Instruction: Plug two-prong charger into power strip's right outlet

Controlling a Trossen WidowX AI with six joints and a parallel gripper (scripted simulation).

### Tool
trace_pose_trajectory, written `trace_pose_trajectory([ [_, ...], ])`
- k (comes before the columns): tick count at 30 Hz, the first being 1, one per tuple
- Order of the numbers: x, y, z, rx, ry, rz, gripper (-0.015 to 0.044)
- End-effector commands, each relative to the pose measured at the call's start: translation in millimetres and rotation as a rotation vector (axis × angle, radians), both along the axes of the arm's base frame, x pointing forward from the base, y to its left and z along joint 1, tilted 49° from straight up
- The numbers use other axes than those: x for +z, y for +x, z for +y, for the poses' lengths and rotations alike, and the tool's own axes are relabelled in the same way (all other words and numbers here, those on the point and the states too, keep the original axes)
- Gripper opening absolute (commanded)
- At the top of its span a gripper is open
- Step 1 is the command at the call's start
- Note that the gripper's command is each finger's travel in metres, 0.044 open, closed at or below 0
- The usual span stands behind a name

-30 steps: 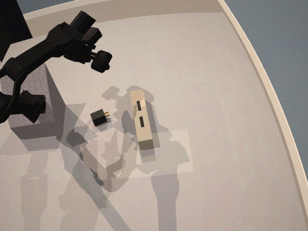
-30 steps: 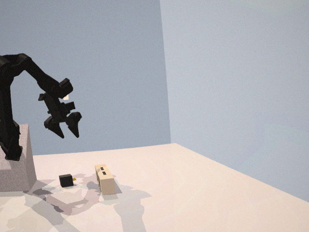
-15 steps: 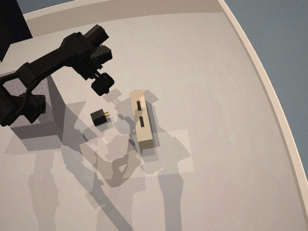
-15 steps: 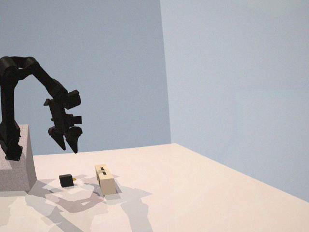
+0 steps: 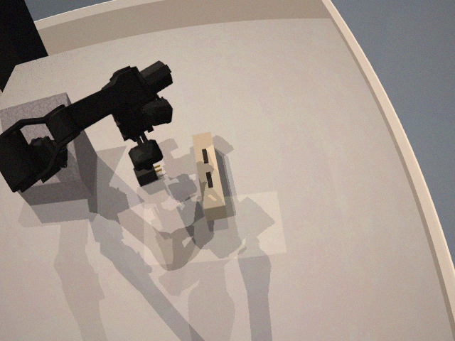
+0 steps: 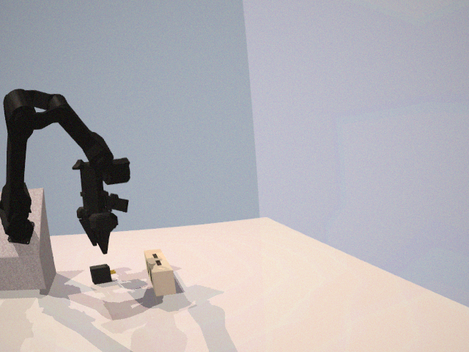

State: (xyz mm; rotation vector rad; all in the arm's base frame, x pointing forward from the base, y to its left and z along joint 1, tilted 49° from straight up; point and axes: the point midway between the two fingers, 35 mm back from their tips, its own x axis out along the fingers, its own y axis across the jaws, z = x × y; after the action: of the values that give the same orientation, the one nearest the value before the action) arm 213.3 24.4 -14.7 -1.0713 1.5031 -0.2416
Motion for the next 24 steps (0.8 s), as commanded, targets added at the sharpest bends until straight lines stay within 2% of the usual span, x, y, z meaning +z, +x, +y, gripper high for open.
trace_pose_trajectory([
  [1, 2, -3, -14, -0.072, -0.034, -0.011, 0.044],
  [24, -15, -1, -32, -0.084, -0.038, -0.013, 0.044],
])
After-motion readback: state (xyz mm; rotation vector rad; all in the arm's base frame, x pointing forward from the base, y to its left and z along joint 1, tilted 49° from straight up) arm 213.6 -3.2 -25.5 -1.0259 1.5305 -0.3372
